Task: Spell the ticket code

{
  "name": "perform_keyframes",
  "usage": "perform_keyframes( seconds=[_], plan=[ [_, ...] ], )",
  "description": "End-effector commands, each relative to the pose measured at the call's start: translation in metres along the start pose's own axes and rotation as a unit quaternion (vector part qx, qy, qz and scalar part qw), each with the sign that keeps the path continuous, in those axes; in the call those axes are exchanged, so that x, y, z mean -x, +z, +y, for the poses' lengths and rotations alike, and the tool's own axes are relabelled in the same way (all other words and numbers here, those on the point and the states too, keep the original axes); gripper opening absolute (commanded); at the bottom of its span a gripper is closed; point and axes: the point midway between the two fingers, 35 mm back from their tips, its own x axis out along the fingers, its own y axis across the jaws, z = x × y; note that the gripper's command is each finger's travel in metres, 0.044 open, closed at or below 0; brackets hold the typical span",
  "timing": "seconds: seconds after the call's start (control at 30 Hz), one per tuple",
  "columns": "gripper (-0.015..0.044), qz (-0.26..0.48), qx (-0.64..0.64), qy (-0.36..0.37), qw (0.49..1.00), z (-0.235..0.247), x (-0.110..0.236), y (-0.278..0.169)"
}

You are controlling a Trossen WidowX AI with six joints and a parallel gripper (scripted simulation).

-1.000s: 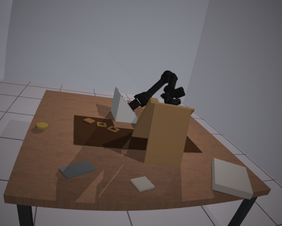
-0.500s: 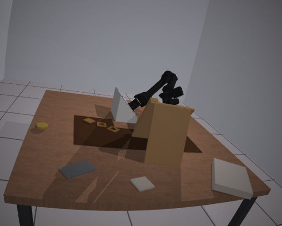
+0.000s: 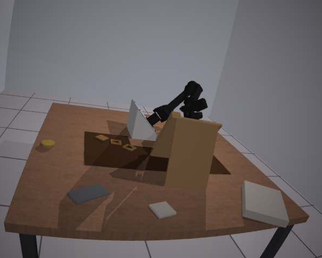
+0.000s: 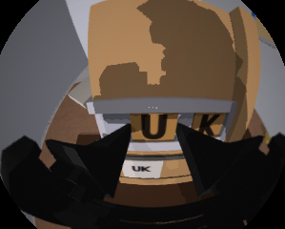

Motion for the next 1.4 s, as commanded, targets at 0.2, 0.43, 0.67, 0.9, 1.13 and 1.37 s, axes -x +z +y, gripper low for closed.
perform_keyframes(
  seconds=[0.2,0.43,0.67,0.9,1.13,1.37],
  plan=[
    [0.0000,0.001,0.002,0.000,1.000,-0.009,0.000,-0.001],
    [0.0000,0.002,0.002,0.000,1.000,-0.014,0.000,-0.001],
    [0.0053,0.001,0.000,-0.001,1.000,-0.013,0.000,0.000],
    [0.0236,0.001,0.001,-0.001,1.000,-0.014,0.001,0.000],
    [0.0295,0.002,0.002,0.000,1.000,-0.014,0.009,-0.001],
    [0.0295,0.002,0.002,0.000,1.000,-0.014,0.017,-0.001]
  ],
)
